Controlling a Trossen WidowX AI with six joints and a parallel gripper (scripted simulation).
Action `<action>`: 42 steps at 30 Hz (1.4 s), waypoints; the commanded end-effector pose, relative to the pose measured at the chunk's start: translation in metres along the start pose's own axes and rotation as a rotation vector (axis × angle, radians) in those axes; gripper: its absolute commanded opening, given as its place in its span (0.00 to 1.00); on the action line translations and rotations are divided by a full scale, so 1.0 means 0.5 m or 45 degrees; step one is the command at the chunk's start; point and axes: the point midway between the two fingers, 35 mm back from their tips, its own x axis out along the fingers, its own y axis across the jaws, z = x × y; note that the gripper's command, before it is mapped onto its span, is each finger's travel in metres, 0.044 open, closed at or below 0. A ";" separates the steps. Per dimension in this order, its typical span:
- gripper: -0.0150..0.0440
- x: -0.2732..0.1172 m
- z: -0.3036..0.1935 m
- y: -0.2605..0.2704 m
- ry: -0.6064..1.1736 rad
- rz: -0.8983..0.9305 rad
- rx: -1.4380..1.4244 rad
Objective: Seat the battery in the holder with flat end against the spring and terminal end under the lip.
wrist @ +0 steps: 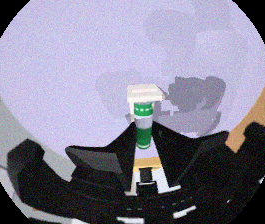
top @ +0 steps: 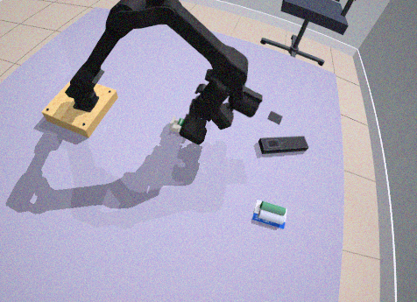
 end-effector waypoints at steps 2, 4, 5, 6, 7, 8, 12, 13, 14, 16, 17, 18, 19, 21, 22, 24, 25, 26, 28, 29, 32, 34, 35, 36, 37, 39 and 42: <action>0.37 -0.002 0.010 0.000 -0.060 -0.005 0.003; 0.37 -0.002 0.009 0.000 -0.070 -0.005 0.003; 0.37 -0.001 0.009 0.000 -0.076 -0.005 0.003; 0.37 -0.001 0.009 0.000 -0.081 -0.005 0.003; 0.37 -0.001 0.009 0.000 -0.086 -0.005 0.004; 0.37 0.000 0.008 0.000 -0.092 -0.005 0.004; 0.37 0.001 0.007 0.000 -0.113 -0.004 0.004; 0.37 0.002 0.007 0.000 -0.118 -0.004 0.005; 0.37 0.002 0.007 0.000 -0.123 -0.004 0.005; 0.37 0.003 0.006 0.000 -0.134 -0.004 0.005; 0.37 0.003 0.006 0.000 -0.139 -0.004 0.005; 0.37 0.004 0.006 0.000 -0.145 -0.004 0.005; 0.37 0.004 0.005 0.000 -0.150 -0.004 0.006; 0.37 0.005 0.005 0.000 -0.160 -0.004 0.006; 0.37 0.005 0.005 0.000 -0.166 -0.004 0.006; 0.37 0.006 0.004 0.000 -0.176 -0.003 0.007; 0.37 0.006 0.004 0.000 -0.181 -0.003 0.007; 0.37 0.007 0.003 0.000 -0.186 -0.003 0.007; 0.37 0.008 0.003 0.000 -0.197 -0.002 0.008; 0.37 0.008 0.002 0.000 -0.202 -0.002 0.008; 0.37 0.009 0.001 0.000 -0.217 -0.002 0.009; 0.37 0.010 0.000 0.000 -0.227 -0.001 0.009; 0.37 0.011 0.000 0.000 -0.232 -0.001 0.009; 0.37 0.011 0.000 0.000 -0.237 -0.001 0.010; 0.37 0.011 -0.001 0.000 -0.243 -0.001 0.010; 0.37 0.012 -0.001 0.000 -0.253 0.000 0.010; 0.37 0.014 -0.003 0.000 -0.268 0.000 0.011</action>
